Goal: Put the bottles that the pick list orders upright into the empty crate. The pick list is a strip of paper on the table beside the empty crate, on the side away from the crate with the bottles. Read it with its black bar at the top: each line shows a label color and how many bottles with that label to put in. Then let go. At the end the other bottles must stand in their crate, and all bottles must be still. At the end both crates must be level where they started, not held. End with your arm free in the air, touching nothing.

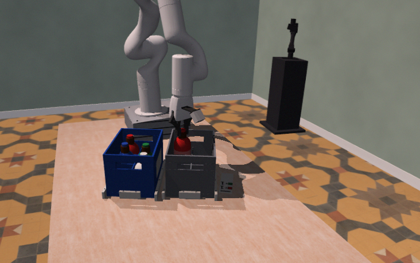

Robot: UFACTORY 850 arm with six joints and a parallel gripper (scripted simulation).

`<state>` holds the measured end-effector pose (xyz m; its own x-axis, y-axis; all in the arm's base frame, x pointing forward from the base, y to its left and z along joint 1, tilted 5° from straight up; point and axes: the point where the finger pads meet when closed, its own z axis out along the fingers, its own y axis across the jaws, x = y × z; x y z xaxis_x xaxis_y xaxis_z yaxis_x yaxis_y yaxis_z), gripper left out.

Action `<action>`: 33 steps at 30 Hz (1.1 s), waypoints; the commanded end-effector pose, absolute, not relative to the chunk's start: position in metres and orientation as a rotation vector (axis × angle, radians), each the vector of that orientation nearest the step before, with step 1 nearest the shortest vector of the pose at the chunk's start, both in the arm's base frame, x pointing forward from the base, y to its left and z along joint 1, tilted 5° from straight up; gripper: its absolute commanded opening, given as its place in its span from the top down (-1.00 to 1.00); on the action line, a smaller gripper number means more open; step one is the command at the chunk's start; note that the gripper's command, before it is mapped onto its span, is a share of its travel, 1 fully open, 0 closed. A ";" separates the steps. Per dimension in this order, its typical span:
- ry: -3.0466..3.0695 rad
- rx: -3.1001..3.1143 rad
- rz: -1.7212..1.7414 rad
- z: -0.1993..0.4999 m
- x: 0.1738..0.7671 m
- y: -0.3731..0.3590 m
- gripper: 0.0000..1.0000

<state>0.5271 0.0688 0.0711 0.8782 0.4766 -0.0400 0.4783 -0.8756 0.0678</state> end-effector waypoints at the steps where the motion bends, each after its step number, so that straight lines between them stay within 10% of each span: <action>1: 0.756 2.971 -0.031 0.070 0.528 0.069 1.00; 33: 0.756 2.971 -0.031 0.056 0.528 0.068 1.00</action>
